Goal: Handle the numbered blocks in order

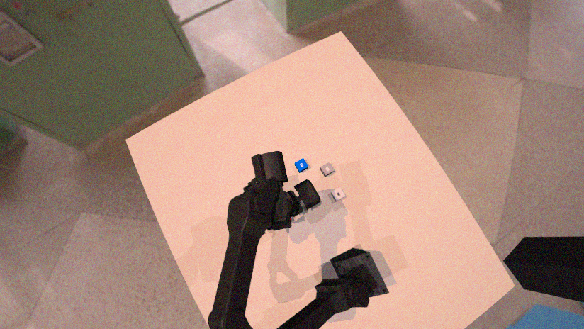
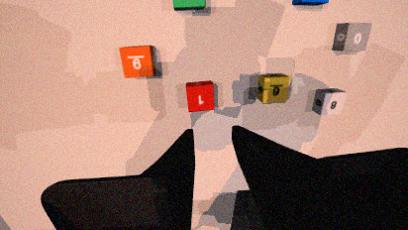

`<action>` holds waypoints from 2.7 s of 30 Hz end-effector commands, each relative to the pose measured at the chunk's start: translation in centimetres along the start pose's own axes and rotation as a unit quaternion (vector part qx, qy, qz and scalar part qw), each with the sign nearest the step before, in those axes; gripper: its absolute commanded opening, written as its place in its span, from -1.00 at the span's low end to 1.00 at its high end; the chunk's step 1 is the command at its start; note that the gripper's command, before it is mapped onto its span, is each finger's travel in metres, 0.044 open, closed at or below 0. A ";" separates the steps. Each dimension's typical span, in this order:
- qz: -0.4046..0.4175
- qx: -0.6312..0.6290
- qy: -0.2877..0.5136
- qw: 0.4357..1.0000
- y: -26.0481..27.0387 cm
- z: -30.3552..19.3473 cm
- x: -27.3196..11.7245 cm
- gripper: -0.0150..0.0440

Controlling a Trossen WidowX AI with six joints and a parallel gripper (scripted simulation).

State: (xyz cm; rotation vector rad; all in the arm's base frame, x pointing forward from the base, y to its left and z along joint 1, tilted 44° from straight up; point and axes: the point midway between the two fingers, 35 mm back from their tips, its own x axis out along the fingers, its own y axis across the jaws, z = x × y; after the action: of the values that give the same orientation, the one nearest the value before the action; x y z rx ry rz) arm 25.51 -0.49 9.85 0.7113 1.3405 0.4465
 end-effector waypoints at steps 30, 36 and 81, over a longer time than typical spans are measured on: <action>0.000 -0.005 -0.003 1.000 0.1 9.8 8.6 0.86; 0.000 -0.005 -0.003 1.000 0.1 9.8 9.6 0.86; 0.001 -0.005 -0.003 1.000 0.2 9.7 11.5 -0.08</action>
State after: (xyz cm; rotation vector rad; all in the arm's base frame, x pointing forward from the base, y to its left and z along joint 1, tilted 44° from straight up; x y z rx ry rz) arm 37.24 5.33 2.43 0.7037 1.3304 0.4561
